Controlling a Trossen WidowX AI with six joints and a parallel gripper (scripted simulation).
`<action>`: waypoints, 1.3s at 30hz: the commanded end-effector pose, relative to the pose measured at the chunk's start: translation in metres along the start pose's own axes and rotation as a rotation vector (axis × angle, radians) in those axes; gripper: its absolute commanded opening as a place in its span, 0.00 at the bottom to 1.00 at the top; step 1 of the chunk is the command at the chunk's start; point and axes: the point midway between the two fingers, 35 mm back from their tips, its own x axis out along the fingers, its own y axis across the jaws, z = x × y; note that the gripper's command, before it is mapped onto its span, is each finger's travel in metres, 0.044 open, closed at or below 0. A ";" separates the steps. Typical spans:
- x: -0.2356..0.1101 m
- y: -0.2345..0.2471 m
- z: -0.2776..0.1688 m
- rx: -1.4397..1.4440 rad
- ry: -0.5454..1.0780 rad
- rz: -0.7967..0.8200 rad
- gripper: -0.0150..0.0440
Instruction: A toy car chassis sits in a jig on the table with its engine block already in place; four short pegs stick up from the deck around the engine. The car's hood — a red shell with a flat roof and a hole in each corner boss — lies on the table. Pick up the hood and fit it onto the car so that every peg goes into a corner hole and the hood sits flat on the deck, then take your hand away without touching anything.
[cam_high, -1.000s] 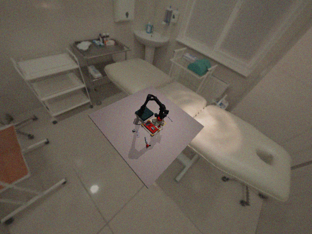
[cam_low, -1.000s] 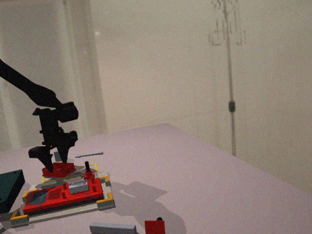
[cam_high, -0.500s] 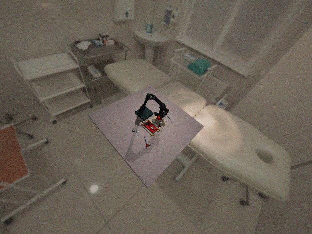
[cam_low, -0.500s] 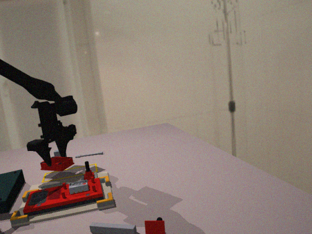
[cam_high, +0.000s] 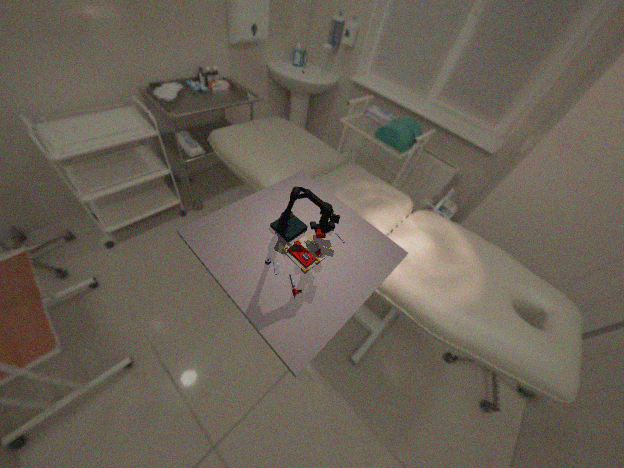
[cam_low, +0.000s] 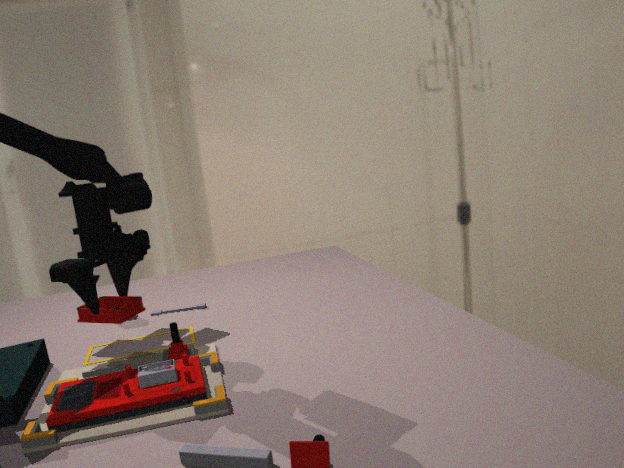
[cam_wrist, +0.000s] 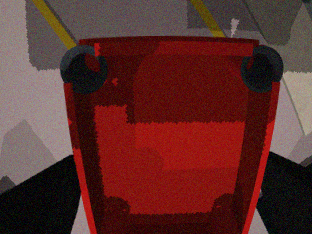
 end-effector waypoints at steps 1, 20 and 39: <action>-0.010 0.001 0.001 0.006 -0.003 0.008 0.25; -0.021 0.003 0.011 0.002 -0.003 0.005 0.25; -0.011 0.012 0.043 0.006 -0.006 0.009 0.25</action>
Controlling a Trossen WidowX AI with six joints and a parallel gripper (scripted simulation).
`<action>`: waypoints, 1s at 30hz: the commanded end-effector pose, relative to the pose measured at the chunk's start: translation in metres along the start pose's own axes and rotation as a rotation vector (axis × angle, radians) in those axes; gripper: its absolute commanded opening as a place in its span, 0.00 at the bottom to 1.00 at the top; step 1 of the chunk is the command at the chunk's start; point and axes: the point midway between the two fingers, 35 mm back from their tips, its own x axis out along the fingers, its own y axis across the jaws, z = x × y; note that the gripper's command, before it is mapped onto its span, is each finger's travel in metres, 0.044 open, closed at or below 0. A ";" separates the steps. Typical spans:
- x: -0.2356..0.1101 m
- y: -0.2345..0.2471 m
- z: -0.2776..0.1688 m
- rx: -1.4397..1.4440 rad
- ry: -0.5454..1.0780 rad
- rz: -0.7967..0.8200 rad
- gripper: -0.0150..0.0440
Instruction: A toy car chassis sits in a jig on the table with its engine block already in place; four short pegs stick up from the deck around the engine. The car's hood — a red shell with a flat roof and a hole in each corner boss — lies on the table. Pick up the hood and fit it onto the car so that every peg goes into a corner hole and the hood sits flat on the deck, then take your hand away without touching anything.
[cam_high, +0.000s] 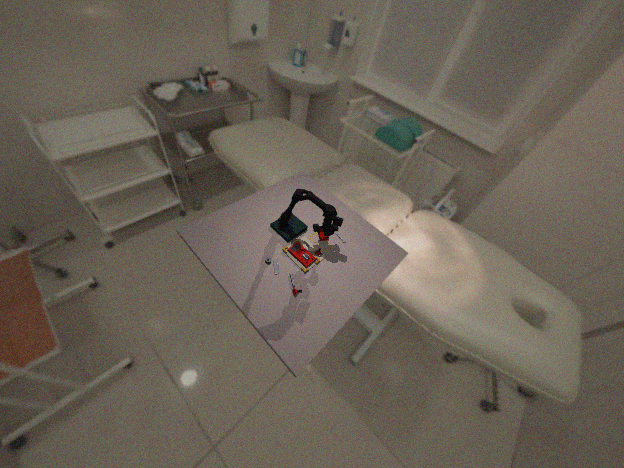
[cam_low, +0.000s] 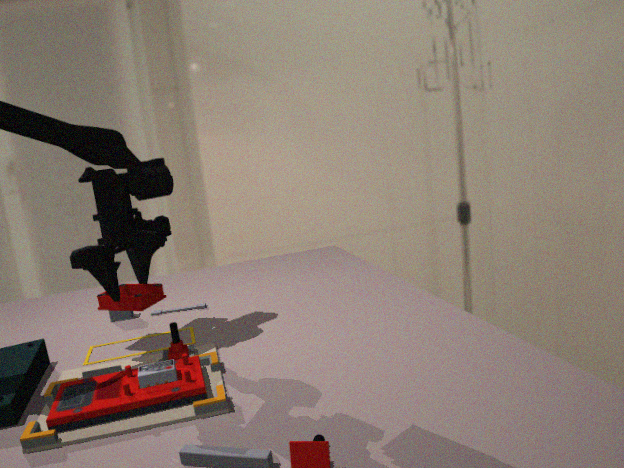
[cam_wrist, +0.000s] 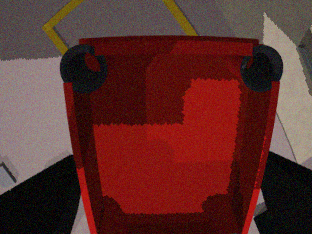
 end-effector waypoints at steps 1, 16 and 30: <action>0.013 0.001 0.002 -0.006 -0.003 -0.005 0.25; 0.075 -0.001 0.001 -0.006 -0.003 -0.006 0.25; 0.073 -0.002 0.000 0.000 0.005 -0.009 0.83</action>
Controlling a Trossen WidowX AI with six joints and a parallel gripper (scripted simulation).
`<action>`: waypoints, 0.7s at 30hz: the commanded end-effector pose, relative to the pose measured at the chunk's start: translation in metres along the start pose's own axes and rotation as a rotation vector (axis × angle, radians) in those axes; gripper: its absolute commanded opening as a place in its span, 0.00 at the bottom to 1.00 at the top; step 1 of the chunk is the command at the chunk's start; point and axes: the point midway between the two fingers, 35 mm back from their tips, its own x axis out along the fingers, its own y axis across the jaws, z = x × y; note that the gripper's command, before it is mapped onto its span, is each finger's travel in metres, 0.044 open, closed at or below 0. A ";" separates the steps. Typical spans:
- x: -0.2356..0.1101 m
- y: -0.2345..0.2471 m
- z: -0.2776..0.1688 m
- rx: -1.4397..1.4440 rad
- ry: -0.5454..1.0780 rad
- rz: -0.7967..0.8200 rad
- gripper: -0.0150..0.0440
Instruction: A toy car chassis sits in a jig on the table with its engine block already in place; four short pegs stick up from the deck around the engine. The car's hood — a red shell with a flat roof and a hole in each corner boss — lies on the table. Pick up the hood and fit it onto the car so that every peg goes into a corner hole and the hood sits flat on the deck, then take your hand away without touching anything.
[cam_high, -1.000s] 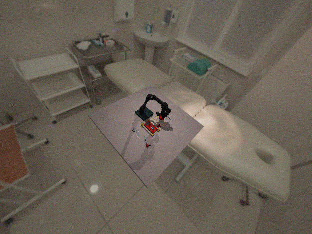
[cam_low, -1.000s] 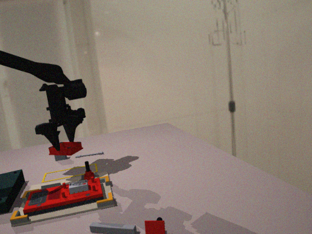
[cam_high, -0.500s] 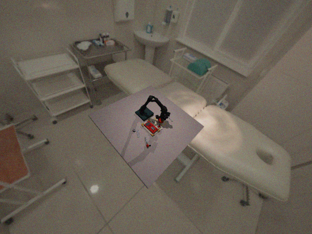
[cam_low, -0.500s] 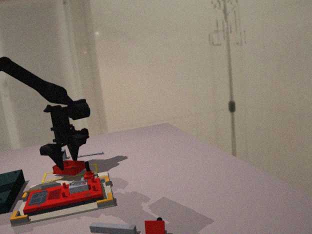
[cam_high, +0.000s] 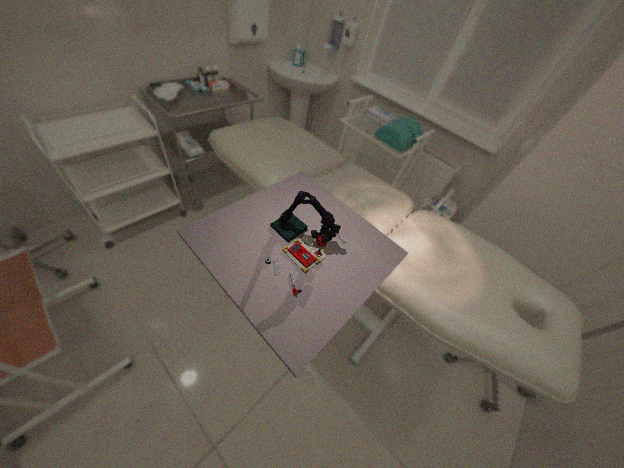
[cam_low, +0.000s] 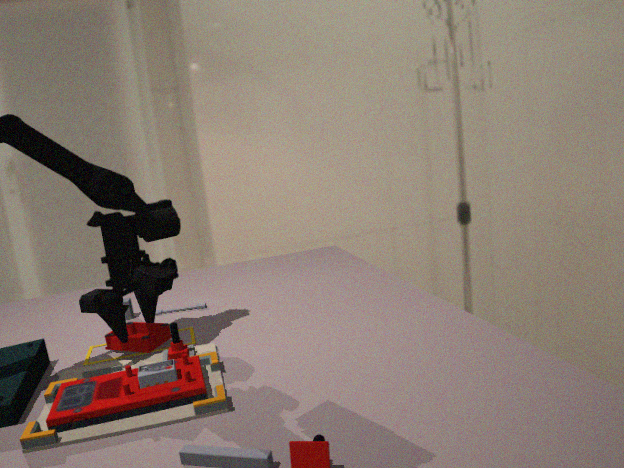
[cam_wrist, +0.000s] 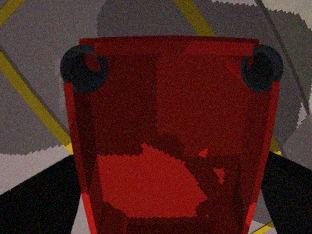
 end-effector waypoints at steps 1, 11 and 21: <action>-0.001 0.000 0.000 0.000 0.000 0.001 0.88; -0.023 0.002 0.001 0.000 -0.001 0.002 1.00; -0.075 0.002 0.001 -0.005 -0.010 0.016 1.00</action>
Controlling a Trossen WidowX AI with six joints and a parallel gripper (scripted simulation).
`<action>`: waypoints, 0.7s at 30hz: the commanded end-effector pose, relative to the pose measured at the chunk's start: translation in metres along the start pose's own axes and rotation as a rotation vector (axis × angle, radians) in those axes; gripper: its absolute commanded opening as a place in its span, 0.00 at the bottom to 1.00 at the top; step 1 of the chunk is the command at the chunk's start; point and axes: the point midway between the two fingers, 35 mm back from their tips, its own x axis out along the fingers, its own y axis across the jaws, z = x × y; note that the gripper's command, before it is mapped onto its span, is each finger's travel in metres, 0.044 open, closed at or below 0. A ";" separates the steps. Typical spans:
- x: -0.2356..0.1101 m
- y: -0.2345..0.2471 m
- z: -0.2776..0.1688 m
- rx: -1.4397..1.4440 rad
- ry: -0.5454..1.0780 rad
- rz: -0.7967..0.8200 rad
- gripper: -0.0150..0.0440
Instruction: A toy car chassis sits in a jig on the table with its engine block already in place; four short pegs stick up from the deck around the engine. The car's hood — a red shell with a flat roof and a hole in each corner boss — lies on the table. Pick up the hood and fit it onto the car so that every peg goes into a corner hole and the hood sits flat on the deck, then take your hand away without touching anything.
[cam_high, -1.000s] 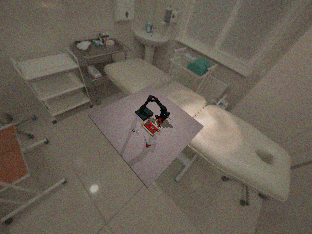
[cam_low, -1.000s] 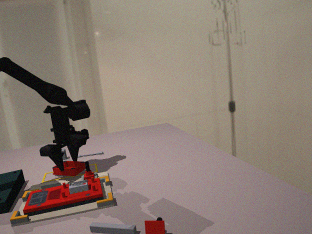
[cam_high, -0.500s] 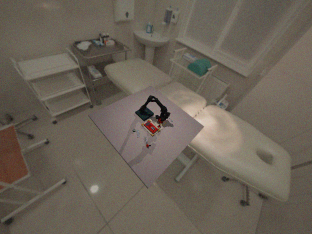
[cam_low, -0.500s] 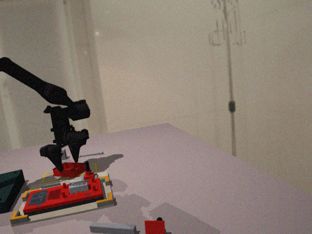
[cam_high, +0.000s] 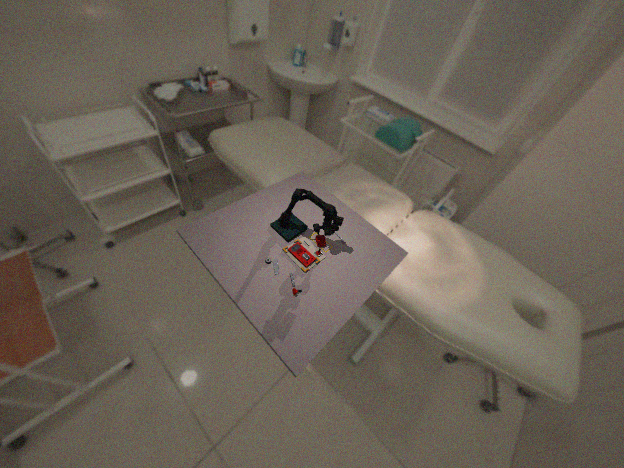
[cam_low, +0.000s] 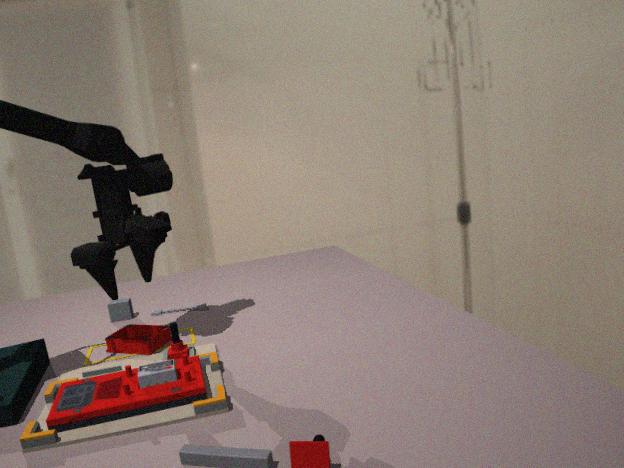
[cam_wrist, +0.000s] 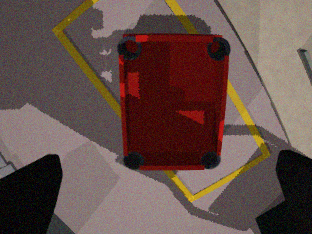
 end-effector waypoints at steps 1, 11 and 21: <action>0.003 0.000 0.000 0.000 0.003 -0.006 1.00; 0.003 0.000 0.000 0.000 0.003 -0.006 1.00; 0.028 -0.003 -0.008 -0.019 -0.369 -0.109 1.00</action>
